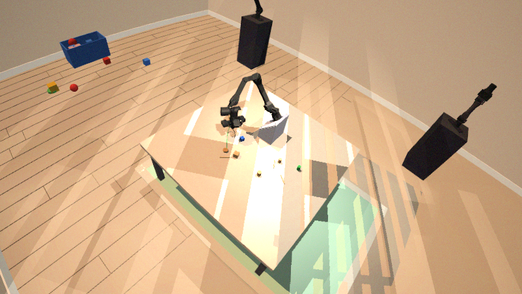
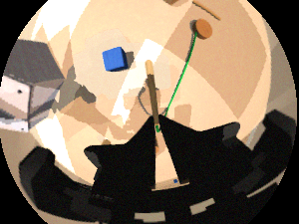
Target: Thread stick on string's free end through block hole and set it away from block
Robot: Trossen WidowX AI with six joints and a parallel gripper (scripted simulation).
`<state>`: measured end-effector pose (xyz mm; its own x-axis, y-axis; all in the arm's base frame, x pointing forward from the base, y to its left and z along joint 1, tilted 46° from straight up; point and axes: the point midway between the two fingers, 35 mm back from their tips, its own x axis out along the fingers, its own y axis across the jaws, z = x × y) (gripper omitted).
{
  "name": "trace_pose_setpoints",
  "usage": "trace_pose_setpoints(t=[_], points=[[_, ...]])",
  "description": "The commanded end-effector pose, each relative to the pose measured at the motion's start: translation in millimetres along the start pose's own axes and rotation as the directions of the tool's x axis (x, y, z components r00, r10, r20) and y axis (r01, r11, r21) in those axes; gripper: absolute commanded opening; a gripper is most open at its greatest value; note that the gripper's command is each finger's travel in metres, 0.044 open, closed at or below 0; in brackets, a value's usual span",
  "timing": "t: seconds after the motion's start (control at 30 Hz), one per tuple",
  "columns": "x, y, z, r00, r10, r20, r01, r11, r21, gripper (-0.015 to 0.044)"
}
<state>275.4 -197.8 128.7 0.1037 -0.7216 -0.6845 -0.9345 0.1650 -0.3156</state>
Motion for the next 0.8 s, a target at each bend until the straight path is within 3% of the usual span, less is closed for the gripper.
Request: trace_pose_setpoints(t=[0.0, 0.77], points=[[3, 1, -1, 1.0, 0.007, -0.007, -0.007, 1.0, -0.005, 0.0], [3, -1, -30, 1.0, 0.008, -0.006, -0.008, 1.0, 0.002, 0.0]])
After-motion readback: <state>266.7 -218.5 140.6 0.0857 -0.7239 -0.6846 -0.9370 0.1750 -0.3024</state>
